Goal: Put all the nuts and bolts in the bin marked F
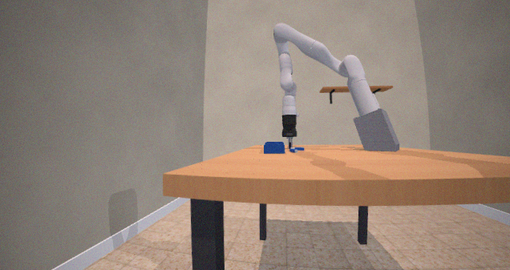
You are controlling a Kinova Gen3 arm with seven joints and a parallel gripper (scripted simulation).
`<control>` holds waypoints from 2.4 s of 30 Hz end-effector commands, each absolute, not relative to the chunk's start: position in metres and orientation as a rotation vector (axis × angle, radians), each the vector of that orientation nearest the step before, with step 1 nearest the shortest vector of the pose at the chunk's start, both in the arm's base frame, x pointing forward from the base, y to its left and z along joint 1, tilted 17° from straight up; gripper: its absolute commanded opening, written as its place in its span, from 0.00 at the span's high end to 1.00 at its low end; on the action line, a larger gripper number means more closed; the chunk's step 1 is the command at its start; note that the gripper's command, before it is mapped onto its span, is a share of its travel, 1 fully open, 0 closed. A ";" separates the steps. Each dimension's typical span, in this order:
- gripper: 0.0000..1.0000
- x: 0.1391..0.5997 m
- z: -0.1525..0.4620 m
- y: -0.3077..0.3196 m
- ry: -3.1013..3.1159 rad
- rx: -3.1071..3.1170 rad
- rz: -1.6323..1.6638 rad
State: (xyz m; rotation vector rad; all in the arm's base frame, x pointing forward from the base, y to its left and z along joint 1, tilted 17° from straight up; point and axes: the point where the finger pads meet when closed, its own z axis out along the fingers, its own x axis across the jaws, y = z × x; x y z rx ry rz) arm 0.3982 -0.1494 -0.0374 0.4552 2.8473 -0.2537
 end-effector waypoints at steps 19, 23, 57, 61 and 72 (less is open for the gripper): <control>1.00 0.399 -0.037 -0.149 2.846 0.455 -0.253; 1.00 0.397 -0.031 -0.148 2.846 0.455 -0.253; 1.00 0.386 0.020 -0.137 2.846 0.455 -0.253; 1.00 0.386 0.020 -0.137 2.846 0.455 -0.253; 1.00 0.411 0.019 -0.096 2.846 0.455 -0.253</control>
